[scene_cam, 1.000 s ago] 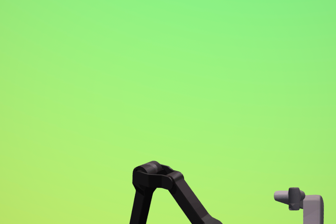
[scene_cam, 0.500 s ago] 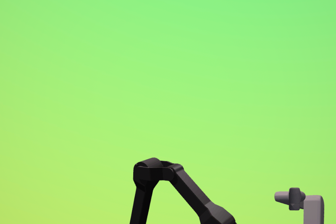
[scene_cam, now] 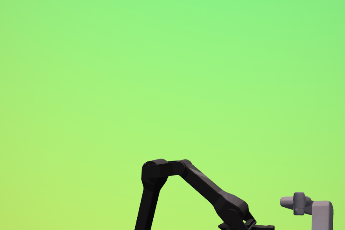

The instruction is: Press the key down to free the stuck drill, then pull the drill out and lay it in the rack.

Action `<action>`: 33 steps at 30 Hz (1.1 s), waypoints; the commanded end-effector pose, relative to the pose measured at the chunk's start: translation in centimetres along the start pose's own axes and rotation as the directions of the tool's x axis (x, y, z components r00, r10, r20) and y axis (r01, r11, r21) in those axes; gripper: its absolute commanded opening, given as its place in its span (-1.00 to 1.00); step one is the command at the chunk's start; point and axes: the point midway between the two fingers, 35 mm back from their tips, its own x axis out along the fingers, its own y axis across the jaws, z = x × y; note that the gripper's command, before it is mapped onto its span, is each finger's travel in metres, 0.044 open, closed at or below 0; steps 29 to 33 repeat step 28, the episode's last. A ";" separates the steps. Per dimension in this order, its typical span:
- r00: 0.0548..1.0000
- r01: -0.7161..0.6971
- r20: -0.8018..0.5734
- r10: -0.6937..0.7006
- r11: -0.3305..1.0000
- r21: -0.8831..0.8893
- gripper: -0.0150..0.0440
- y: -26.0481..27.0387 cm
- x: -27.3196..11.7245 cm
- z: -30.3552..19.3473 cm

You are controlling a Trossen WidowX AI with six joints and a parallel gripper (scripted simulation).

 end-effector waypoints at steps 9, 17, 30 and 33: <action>0.917 -0.087 -0.139 -0.374 0.153 -0.984 1.00 8.7 -9.0 4.1; 0.811 -0.424 -0.154 -0.565 -0.386 -0.819 1.00 13.9 -12.1 4.8; 0.745 -0.591 -0.146 -0.651 -0.541 -0.599 1.00 16.6 -13.3 4.8; 0.745 -0.591 -0.146 -0.651 -0.541 -0.599 1.00 16.6 -13.3 4.8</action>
